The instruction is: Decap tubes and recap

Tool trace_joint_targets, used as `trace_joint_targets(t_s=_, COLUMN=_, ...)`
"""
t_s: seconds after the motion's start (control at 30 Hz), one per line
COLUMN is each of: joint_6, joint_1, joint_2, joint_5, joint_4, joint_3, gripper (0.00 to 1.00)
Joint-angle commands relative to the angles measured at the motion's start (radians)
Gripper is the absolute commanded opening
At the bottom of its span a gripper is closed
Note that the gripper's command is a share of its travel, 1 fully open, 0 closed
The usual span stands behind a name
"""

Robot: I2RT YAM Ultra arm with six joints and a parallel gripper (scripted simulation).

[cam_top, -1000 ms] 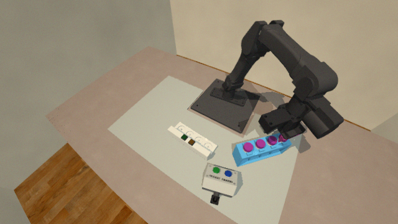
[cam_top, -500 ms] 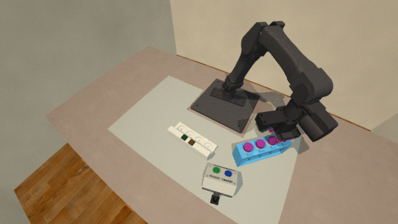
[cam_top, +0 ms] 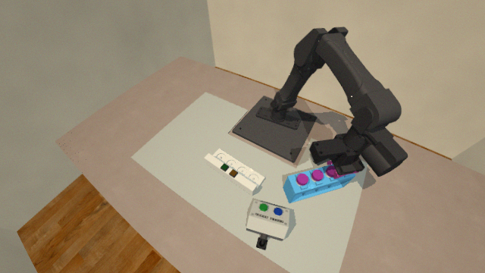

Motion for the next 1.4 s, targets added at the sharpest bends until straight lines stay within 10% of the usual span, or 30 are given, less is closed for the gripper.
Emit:
trace_joint_targets(t_s=0.0, joint_6=0.004, joint_1=0.000, joint_2=-0.008, joint_5=0.001, joint_4=0.004, joint_3=-0.003, gripper=0.49)
trace_joint_targets(t_s=0.63, joint_6=0.004, joint_1=0.001, joint_2=-0.009, joint_5=0.001, joint_4=0.034, joint_3=-0.035, gripper=0.49)
trace_joint_targets(t_s=0.67, joint_6=0.004, joint_1=0.001, joint_2=-0.010, joint_5=0.001, joint_4=0.034, joint_3=-0.035, gripper=0.00)
trace_joint_targets(t_s=1.13, joint_6=0.004, joint_1=0.001, joint_2=-0.010, joint_5=0.001, joint_4=0.034, joint_3=-0.035, gripper=0.00)
trace_joint_targets(t_s=1.37, joint_6=-0.246, joint_1=0.001, joint_2=-0.010, joint_5=0.001, joint_4=0.034, joint_3=-0.035, gripper=0.00)
